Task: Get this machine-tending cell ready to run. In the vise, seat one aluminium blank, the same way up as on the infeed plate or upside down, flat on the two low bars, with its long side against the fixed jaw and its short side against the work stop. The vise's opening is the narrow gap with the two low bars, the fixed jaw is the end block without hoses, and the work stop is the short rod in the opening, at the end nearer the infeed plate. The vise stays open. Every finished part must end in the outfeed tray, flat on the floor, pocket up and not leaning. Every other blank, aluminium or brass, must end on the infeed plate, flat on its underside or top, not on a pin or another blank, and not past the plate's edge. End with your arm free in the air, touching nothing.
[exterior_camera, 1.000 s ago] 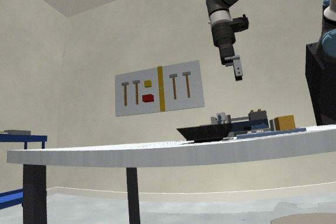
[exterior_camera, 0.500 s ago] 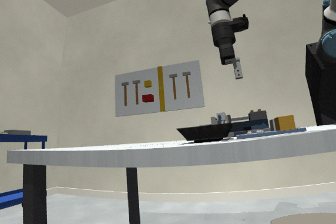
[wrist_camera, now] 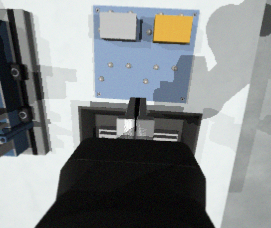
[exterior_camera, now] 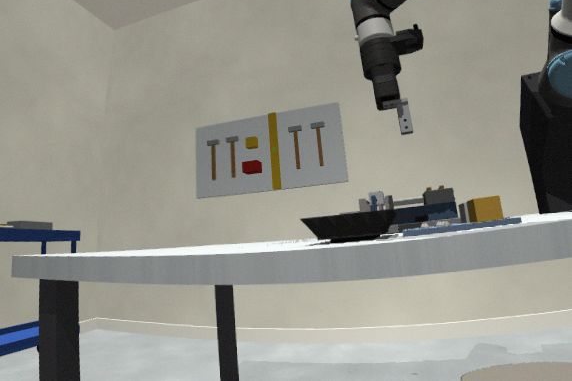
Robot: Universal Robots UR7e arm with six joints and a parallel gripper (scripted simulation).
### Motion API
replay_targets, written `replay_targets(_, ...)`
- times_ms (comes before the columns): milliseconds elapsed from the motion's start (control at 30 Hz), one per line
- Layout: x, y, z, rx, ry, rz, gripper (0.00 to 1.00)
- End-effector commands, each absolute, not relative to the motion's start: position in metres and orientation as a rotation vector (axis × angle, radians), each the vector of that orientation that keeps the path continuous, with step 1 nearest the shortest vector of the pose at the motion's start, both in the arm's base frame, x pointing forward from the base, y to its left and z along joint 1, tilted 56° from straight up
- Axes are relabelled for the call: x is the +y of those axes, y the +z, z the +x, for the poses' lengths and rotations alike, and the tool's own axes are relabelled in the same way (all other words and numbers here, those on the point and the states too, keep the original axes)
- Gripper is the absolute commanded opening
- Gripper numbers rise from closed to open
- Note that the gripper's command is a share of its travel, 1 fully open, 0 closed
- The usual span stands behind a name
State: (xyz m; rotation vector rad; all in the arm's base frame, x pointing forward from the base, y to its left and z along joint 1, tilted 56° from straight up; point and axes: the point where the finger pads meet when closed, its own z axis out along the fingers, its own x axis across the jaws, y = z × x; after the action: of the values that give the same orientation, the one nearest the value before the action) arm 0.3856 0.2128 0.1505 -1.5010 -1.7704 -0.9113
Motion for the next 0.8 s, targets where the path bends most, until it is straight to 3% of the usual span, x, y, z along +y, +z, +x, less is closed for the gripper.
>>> replay_targets(0,0.214,0.15,0.384,-1.769,-0.91,-1.5,0.0)
replay_targets(767,0.229,0.139,0.383,-1.766,-0.908,-1.499,0.0)
